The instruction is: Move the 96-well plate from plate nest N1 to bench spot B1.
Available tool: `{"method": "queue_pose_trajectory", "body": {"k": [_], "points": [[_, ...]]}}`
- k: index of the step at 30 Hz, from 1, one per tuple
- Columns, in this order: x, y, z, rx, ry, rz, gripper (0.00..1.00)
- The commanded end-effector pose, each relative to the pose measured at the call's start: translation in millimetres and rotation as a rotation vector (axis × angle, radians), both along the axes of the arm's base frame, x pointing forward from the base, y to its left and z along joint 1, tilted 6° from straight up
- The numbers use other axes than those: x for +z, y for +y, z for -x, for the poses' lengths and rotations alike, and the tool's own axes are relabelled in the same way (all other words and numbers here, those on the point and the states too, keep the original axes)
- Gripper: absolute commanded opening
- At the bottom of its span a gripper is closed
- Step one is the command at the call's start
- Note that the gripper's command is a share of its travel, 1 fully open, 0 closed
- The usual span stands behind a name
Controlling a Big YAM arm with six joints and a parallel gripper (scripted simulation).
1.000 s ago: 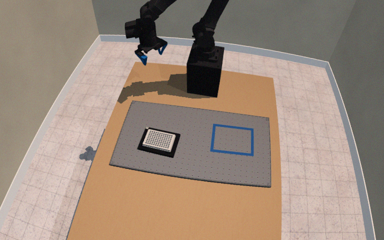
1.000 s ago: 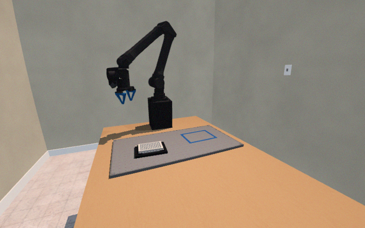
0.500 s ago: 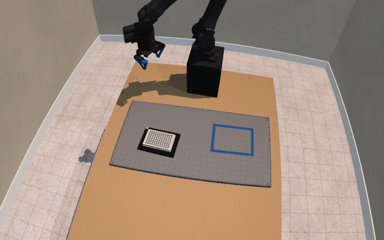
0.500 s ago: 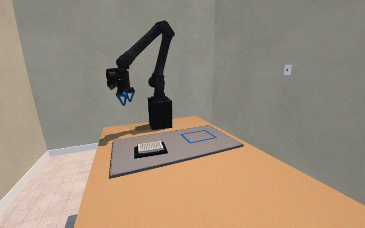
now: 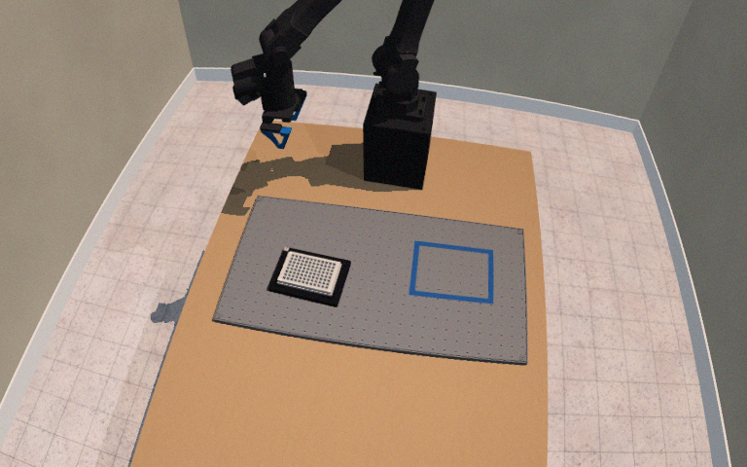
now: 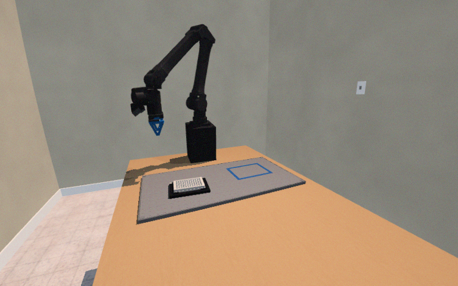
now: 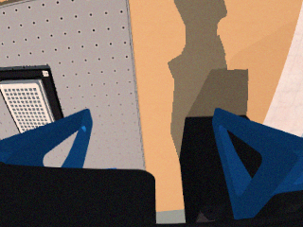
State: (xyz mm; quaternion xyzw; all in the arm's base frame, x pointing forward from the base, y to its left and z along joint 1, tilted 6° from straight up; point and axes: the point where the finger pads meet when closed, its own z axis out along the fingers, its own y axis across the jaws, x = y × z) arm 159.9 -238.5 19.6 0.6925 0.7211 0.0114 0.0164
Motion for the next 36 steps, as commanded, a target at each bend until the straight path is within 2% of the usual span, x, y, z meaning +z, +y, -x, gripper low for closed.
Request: {"method": "queue_pose_trajectory", "body": {"k": [1, 3, 10, 12, 15, 18, 20, 23, 25, 27, 29, 36], "points": [[14.5, -24.6, -28.4, 0.157, -0.033, 0.062, 1.0], [14.4, -23.5, -27.8, 0.224, -0.03, 0.062, 1.0], [8.6, -22.2, -53.5, 0.456, -0.031, 0.079, 1.0], [8.6, -22.2, -53.5, 0.456, -0.031, 0.079, 1.0], [4.7, -19.8, -68.4, 0.556, -0.03, 0.084, 1.0], [4.5, -19.4, -65.0, 0.649, -0.025, 0.081, 1.0], [2.0, -17.6, -78.6, 0.723, -0.028, 0.094, 1.0], [-0.8, -15.1, -88.6, 0.822, -0.027, 0.1, 1.0], [-1.0, -14.4, -88.4, 0.889, -0.026, 0.101, 1.0], [-3.8, -12.2, -98.6, 0.955, -0.026, 0.108, 1.0], [-3.8, -12.2, -98.6, 0.955, -0.026, 0.108, 1.0], [-10.2, -5.1, -119.2, 1.188, -0.024, 0.122, 1.0]]}}
